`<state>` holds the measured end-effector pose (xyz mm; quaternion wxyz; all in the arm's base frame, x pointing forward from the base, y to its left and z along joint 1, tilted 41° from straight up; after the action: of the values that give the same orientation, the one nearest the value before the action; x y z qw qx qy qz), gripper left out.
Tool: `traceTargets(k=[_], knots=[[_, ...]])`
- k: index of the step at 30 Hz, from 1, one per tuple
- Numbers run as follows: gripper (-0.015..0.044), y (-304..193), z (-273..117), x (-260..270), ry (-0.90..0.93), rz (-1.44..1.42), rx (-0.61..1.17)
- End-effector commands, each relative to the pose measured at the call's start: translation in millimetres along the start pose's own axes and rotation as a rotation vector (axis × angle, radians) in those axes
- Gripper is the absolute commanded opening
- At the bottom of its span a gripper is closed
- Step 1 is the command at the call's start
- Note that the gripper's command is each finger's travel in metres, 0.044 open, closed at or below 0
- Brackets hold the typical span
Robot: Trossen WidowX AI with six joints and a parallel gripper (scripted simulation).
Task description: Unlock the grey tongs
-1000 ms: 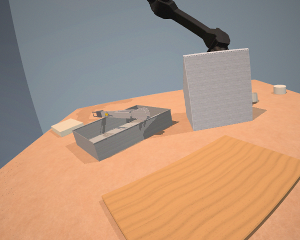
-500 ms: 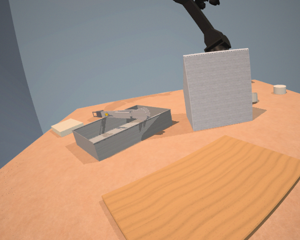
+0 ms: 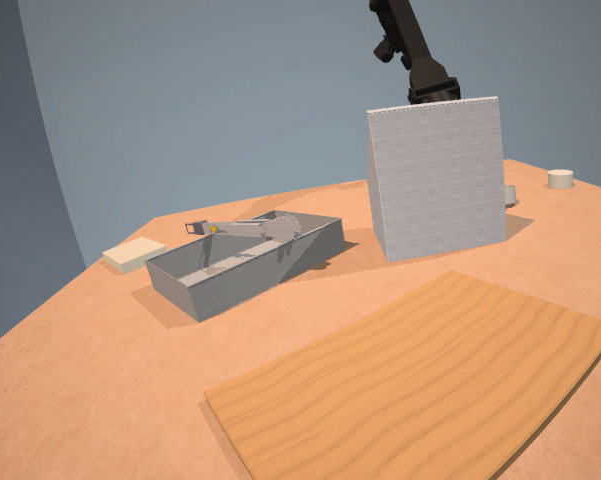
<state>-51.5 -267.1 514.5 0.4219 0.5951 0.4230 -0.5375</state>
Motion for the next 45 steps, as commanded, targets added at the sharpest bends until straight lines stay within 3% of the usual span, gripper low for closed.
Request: traceTargets(k=[1,12,21,34,45], knots=[[0.044,31,16,18,0.061,0.044,-0.081],[0.044,152,41,100,0.359,0.32,-0.274],[0.044,254,11,184,0.629,0.455,-0.299],[0.044,360,-101,317,0.926,0.556,-0.201],[0.044,379,-231,429,1.015,0.564,-0.073]])
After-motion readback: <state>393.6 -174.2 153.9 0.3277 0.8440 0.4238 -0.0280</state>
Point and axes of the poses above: the point midway between the two fingers, 35 mm back from their tips, its own z axis out along the fingers, its own x axis across the jaws, y = z × x, the point moved 3 cm from there along -z, back along the fingers, and after that the axes turned 9 degrees about z, right-handed, at the moved point
